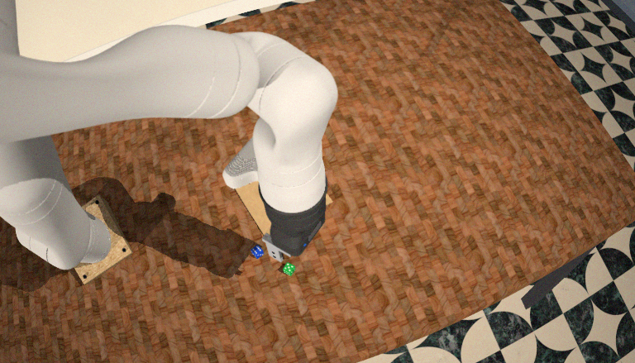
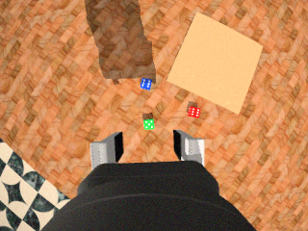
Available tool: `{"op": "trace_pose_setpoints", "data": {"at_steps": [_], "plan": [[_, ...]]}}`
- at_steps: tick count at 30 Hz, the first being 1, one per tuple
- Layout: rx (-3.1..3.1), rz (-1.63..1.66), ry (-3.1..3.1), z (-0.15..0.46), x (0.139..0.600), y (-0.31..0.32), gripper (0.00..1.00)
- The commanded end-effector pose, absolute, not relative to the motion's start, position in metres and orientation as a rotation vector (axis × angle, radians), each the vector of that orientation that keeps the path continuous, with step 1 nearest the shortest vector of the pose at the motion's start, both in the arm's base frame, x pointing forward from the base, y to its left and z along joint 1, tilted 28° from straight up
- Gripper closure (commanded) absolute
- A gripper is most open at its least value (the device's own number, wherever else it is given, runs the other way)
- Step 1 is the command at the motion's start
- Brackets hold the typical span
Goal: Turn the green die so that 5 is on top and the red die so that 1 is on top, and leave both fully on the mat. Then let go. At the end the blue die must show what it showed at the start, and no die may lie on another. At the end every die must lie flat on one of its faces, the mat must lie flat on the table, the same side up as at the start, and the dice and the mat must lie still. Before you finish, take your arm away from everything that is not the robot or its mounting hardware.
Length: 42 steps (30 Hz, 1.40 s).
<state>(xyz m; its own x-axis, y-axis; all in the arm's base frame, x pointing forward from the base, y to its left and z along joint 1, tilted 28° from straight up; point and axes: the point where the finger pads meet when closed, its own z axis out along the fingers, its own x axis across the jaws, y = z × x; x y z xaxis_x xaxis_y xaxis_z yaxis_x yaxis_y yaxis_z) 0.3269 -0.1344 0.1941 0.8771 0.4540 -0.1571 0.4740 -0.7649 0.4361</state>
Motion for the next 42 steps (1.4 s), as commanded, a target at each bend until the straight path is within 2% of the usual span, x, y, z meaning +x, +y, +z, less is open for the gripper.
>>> {"op": "trace_pose_setpoints", "data": {"at_steps": [1, 20, 42], "plan": [[2.575, -0.056, 0.670, 0.194, 0.327, -0.134, 0.00], [2.654, -0.018, 0.398, 0.182, 0.325, -0.125, 0.00], [2.686, 0.108, -0.527, 0.153, 0.323, -0.109, 0.00]]}}
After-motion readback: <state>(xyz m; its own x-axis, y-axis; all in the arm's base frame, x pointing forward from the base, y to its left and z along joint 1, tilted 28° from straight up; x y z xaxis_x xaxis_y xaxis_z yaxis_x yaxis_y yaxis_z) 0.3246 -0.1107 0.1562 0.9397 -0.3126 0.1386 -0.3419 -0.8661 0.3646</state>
